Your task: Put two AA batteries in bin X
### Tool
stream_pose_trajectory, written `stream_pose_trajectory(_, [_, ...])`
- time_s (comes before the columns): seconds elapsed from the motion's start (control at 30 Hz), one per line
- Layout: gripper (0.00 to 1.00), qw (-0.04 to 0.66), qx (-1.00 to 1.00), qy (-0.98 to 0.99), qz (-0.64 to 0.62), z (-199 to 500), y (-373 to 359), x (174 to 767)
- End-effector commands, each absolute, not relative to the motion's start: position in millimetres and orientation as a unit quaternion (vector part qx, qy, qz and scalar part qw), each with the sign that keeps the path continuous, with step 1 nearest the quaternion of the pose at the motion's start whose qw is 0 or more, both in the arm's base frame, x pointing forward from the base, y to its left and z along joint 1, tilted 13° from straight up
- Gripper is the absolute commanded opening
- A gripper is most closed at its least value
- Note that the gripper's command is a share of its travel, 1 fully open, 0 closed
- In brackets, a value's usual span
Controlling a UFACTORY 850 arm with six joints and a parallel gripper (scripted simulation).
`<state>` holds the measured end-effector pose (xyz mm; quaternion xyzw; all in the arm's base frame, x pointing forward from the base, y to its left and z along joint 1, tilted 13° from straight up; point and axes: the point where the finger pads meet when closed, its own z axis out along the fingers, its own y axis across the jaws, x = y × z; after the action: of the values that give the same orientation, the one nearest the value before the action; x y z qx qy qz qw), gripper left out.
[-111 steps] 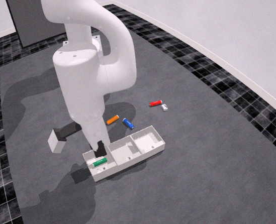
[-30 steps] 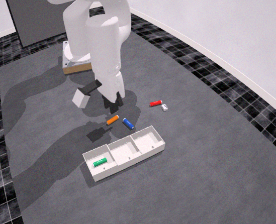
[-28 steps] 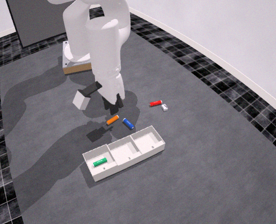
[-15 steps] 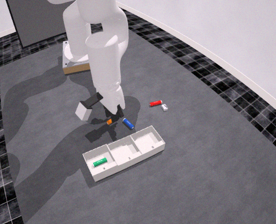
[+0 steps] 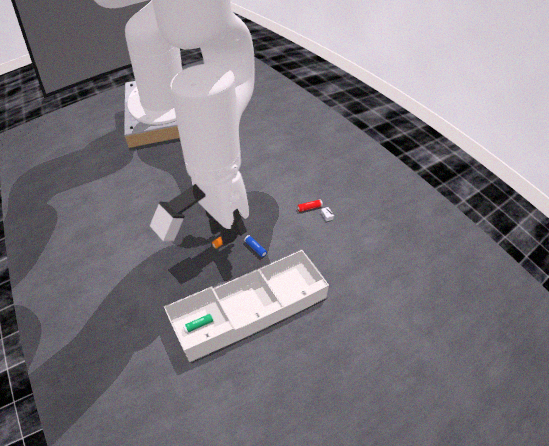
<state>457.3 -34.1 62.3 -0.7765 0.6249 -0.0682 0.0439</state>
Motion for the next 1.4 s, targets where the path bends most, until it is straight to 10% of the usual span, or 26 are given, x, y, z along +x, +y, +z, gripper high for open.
stream_pose_trajectory(0.0, [0.28,0.044,-0.773,0.624,-0.101,62.4,-34.1,457.6])
stream_pose_trajectory(1.37, [0.28,0.044,-0.773,0.624,-0.101,53.2,-34.6,459.4])
